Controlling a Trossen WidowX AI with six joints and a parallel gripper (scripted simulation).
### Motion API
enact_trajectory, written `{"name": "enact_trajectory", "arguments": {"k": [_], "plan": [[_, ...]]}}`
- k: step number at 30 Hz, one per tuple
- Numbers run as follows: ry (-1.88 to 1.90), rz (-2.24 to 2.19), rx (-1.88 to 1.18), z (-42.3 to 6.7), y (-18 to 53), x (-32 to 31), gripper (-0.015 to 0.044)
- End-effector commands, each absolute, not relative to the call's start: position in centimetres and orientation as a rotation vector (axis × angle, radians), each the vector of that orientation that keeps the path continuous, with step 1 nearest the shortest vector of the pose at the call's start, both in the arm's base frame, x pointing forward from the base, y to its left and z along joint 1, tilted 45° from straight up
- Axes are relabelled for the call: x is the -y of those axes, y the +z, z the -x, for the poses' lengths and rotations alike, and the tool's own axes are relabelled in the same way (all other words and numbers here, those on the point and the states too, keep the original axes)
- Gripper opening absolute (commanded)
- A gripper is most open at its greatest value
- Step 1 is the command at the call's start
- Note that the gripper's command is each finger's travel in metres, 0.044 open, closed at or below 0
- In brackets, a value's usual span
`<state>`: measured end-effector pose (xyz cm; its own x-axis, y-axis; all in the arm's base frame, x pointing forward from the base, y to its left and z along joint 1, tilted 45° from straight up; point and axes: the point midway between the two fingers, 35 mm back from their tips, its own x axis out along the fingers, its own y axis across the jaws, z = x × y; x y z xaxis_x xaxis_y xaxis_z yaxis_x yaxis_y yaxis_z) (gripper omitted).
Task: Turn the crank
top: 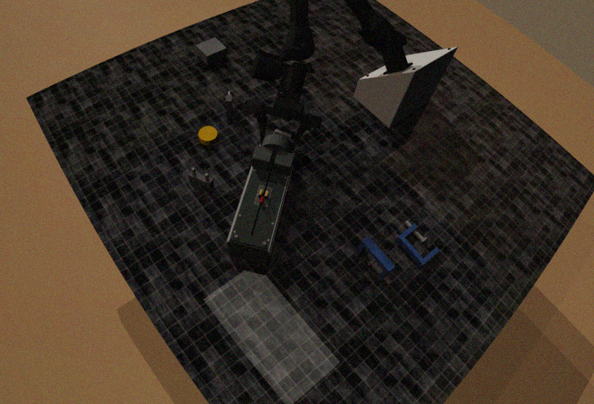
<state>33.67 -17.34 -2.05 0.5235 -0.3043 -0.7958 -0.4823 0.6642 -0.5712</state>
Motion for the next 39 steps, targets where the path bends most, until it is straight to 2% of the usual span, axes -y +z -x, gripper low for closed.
{"name": "enact_trajectory", "arguments": {"k": [1,12,39], "plan": [[0.13,0.884,-1.047,-33.69,-2.08,17.34,0.0282],[0.13,0.884,-1.047,-33.69,-2.08,17.34,0.0],[0.131,0.884,-1.047,-33.02,-3.04,16.8,0.0]]}}
